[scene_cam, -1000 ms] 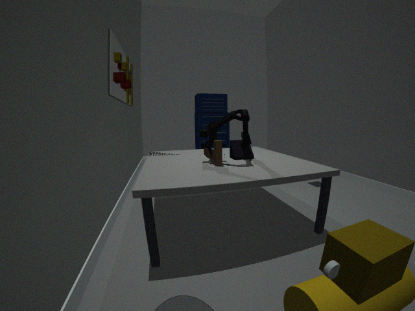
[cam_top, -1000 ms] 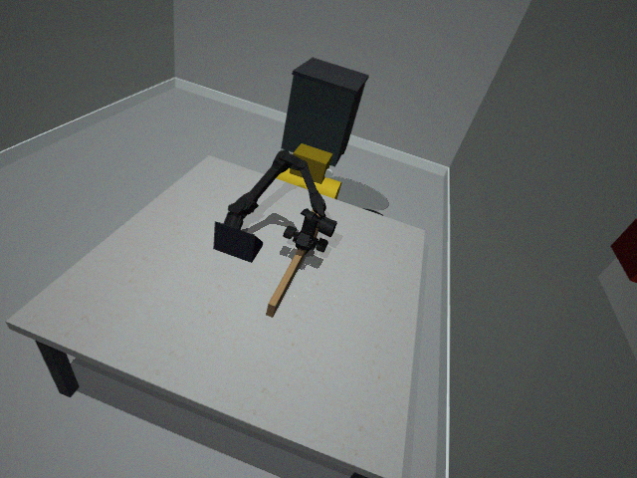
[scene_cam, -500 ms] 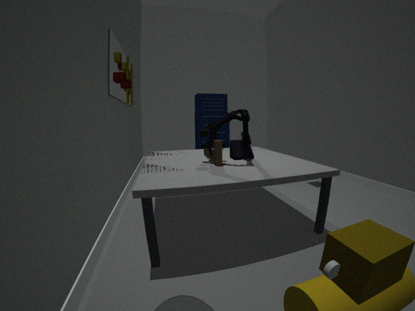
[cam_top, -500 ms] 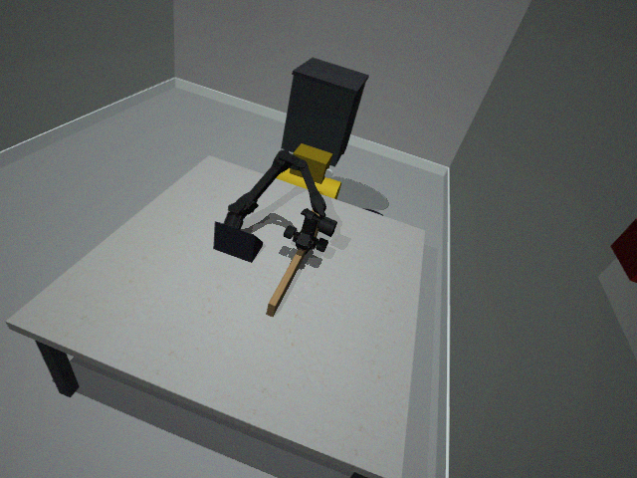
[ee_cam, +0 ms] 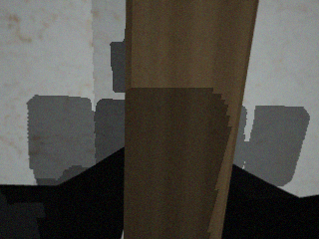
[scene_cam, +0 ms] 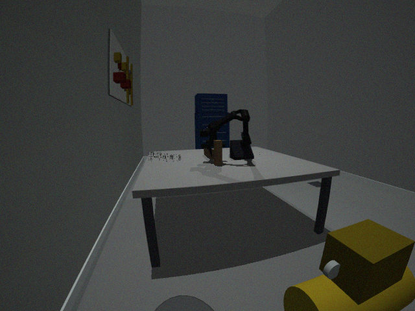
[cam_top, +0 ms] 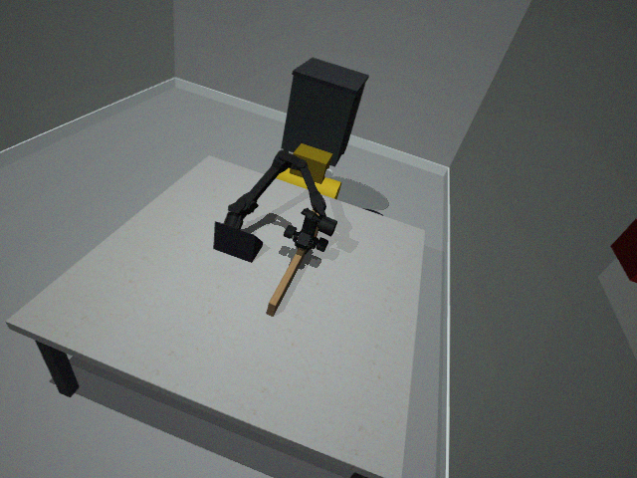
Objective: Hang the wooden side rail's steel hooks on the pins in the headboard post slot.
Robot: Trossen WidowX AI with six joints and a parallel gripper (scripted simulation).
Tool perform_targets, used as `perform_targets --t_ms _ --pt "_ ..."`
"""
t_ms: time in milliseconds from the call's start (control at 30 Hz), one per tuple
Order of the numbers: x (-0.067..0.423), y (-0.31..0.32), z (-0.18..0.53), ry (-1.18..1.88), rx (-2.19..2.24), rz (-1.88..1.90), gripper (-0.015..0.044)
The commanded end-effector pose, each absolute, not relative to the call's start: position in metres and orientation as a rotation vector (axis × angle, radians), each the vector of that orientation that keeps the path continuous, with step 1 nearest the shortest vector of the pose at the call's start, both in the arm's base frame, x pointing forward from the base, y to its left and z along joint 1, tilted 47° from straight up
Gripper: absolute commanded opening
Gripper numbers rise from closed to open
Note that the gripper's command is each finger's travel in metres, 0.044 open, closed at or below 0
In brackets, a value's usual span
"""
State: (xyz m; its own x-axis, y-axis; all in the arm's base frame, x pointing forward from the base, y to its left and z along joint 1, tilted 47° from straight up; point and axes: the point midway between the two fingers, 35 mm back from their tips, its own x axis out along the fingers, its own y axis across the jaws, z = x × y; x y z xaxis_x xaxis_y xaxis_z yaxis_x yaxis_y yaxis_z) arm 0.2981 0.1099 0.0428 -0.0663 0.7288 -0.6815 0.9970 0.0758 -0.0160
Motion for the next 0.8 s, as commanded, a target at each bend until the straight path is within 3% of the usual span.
perform_targets --t_ms 0,767 --pt "0.2997 0.1083 0.0473 1.835 1.716 -0.678 0.0000" --pt "0.3012 0.1097 0.0497 1.835 1.716 -0.678 0.0000"
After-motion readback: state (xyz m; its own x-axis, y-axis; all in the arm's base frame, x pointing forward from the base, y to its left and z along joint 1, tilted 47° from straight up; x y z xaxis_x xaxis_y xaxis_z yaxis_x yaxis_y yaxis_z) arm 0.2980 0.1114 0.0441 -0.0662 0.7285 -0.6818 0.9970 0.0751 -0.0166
